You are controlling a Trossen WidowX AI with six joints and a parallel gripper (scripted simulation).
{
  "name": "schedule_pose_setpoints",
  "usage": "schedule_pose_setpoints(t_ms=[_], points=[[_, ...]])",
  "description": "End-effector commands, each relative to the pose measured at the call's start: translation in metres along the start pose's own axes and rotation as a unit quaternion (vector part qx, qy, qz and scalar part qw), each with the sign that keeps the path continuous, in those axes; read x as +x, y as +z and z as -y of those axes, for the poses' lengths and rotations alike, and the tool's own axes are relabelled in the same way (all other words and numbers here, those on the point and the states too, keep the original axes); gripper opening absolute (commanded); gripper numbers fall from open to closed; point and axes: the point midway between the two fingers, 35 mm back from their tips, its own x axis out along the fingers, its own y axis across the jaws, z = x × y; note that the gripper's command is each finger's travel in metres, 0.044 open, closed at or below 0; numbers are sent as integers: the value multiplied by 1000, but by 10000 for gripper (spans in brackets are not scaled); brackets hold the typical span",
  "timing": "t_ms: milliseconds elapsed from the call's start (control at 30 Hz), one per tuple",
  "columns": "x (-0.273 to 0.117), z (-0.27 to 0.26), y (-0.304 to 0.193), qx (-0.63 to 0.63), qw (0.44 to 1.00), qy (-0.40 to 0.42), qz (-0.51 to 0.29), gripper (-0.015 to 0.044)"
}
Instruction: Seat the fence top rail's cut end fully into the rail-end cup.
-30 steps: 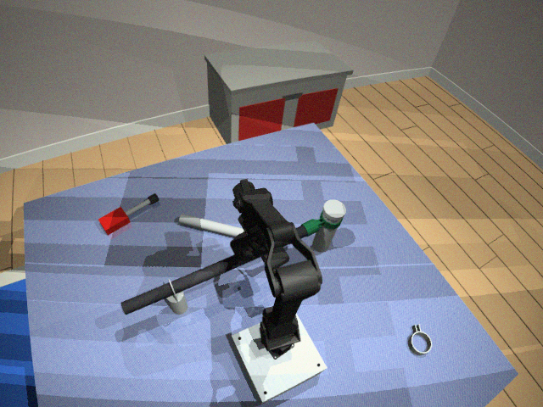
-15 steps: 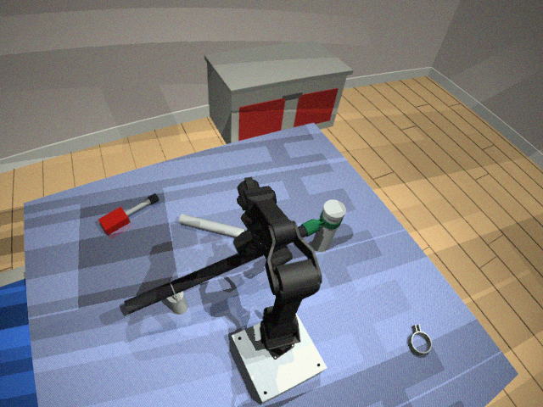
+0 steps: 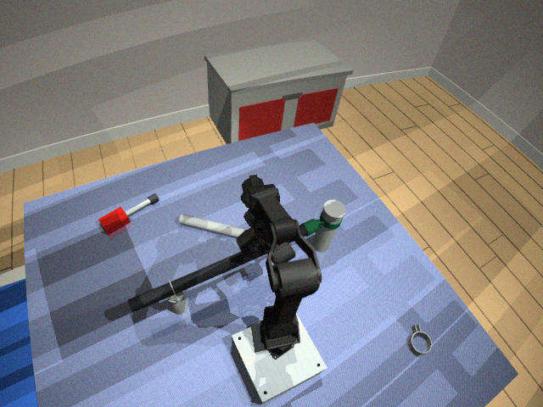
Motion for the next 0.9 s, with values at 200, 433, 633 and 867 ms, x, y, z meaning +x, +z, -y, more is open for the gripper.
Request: schedule_pose_setpoints(t_ms=[200,433,633,867], points=[[-2,4,-12,2,1000,-7,-8,0],[0,4,-16,2,1000,-7,-8,0],[2,1,-9,-1,1000,-1,0,0],[2,1,-9,-1,1000,-1,0,105]])
